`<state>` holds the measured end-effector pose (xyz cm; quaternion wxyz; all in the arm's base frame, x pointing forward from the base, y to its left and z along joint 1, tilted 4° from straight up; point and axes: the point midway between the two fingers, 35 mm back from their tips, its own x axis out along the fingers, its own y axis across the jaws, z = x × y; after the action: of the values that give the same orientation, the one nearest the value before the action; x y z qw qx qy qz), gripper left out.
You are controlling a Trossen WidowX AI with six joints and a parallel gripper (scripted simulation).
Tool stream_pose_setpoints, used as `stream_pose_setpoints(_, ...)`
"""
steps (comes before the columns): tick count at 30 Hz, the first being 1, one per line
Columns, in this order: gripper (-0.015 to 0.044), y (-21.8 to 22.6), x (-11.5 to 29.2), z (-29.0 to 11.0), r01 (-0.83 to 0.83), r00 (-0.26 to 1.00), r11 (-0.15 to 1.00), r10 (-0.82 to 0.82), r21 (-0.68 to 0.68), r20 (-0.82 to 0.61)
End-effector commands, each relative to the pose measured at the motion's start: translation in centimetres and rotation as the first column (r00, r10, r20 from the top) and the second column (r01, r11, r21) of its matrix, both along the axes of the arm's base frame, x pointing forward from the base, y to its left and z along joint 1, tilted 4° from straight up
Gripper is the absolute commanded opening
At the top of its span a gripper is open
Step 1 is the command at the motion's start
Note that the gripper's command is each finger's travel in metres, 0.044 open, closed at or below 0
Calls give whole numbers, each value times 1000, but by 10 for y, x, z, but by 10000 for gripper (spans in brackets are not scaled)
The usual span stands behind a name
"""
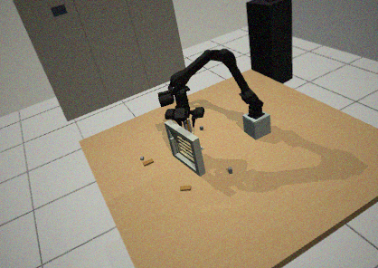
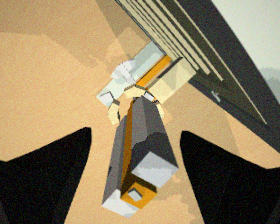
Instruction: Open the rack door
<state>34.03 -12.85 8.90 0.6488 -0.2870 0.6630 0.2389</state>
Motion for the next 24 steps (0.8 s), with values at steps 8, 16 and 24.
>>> stream_pose_setpoints(8,282,0,0,0,-624,780,781,624,12,-45)
stream_pose_setpoints(16,282,0,0,0,-838,543,545,838,27,-62)
stream_pose_setpoints(24,282,0,0,0,-838,543,545,838,27,-62)
